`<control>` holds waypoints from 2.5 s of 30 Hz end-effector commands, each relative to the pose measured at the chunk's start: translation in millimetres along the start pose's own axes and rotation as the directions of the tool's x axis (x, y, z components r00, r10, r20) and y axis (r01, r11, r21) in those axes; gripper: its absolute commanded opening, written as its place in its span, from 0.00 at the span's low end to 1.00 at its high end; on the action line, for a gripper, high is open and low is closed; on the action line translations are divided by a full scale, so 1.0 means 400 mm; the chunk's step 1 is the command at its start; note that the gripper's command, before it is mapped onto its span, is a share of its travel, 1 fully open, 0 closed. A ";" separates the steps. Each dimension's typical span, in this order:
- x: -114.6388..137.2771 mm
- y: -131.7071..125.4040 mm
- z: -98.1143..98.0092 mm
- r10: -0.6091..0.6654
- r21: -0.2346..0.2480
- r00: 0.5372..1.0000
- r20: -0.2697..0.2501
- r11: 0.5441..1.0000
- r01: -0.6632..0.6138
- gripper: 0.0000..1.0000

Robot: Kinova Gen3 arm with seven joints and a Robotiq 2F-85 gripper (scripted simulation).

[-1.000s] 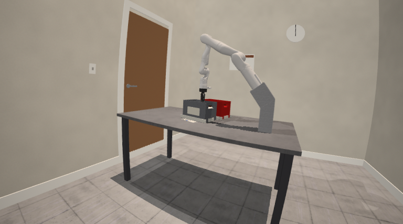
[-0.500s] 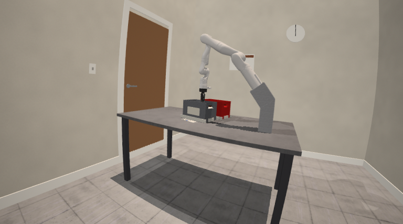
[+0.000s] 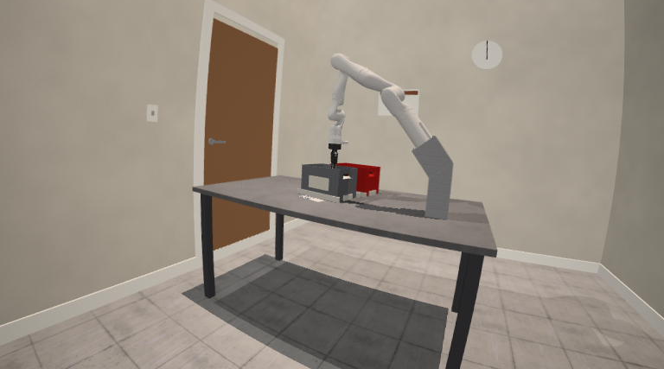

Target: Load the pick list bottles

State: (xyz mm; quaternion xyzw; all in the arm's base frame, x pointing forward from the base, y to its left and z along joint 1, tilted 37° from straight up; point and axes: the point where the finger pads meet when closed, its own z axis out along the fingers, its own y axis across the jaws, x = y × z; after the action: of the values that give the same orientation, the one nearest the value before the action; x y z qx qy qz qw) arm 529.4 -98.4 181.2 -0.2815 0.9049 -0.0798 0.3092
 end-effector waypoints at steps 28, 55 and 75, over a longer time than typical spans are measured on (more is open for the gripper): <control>-0.001 -0.001 -0.176 0.000 0.001 1.000 0.001 1.000 0.000 0.67; -0.001 -0.001 -0.182 0.000 0.001 1.000 0.001 1.000 0.000 0.67; 0.062 -0.035 -0.182 0.000 0.001 1.000 0.001 1.000 0.000 0.67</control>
State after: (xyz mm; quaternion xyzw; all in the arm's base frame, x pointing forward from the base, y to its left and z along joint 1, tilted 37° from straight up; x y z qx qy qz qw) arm 478.5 -115.8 233.0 -0.2804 0.9060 -0.0818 0.3064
